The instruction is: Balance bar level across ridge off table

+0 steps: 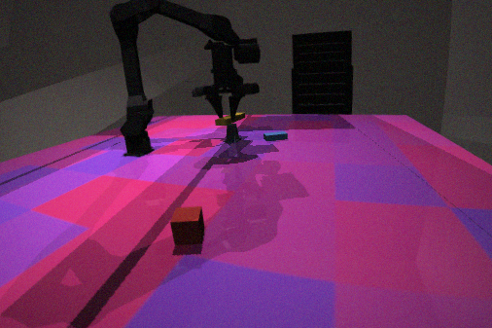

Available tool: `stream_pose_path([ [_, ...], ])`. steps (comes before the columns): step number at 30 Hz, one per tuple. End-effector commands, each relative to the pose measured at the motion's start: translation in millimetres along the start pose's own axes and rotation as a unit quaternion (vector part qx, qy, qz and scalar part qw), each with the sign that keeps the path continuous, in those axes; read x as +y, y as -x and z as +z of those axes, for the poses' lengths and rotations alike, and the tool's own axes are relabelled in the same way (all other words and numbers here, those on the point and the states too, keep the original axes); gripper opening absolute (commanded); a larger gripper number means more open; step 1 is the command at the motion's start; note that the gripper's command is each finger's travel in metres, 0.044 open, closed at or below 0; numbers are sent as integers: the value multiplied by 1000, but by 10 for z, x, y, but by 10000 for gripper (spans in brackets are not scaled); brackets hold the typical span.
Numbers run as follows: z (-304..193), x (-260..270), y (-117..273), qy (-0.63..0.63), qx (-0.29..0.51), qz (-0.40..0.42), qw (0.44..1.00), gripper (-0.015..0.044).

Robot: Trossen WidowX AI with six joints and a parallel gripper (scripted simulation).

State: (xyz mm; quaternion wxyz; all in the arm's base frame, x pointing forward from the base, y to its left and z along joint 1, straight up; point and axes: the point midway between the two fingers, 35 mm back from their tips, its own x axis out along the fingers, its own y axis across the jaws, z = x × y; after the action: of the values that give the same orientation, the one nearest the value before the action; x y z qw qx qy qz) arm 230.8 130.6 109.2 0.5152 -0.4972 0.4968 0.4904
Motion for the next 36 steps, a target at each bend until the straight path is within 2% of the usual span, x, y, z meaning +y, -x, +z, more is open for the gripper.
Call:
stream_pose_path([
  [1, 2, 7, -10, -2, 0, 2, 1000, 0],
  [36, 3, 7, -39, -2, 0, 2, 1000, 0],
])
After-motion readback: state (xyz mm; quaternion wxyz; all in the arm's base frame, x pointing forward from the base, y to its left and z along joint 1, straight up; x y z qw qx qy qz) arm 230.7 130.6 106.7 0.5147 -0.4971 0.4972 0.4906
